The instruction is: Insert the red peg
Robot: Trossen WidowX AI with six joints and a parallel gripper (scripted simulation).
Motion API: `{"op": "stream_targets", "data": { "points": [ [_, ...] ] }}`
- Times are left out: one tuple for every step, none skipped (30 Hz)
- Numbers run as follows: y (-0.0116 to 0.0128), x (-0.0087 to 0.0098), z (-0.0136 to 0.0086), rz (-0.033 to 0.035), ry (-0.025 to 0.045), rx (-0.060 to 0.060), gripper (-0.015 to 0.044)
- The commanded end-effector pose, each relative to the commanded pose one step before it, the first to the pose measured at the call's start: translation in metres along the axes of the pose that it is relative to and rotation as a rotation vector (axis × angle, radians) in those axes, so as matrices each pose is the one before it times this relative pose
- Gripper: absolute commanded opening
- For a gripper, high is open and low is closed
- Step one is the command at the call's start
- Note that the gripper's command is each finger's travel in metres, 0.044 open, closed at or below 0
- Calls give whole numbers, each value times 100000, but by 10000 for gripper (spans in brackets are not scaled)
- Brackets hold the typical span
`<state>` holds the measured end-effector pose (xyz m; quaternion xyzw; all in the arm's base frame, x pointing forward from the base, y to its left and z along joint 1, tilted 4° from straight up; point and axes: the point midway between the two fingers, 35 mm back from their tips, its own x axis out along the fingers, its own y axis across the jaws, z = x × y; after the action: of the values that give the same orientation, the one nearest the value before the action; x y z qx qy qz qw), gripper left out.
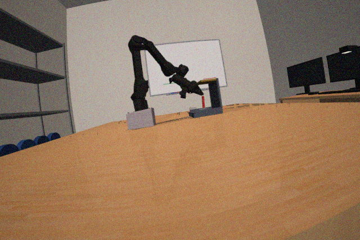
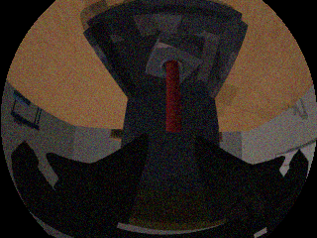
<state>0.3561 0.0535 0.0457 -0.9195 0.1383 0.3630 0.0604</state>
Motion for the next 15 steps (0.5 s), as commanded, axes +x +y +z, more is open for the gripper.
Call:
{"op": "stream_targets", "data": {
  "points": [
    [-1,22,10,13,-4,-17,141],
    [0,0,0,0,0,0,115],
    [0,0,0,0,0,0,89],
    [0,0,0,0,0,0,62],
    [0,0,0,0,0,0,36],
    [0,0,0,0,0,0,30],
    [0,0,0,0,0,0,23],
    [0,0,0,0,0,0,16],
    [0,0,0,0,0,0,10],
    [0,0,0,0,0,0,3],
    [0,0,0,0,0,0,0],
    [0,0,0,0,0,0,0],
    [0,0,0,0,0,0,0],
    [0,0,0,0,0,0,0],
    [0,0,0,0,0,0,0]
  ]
}}
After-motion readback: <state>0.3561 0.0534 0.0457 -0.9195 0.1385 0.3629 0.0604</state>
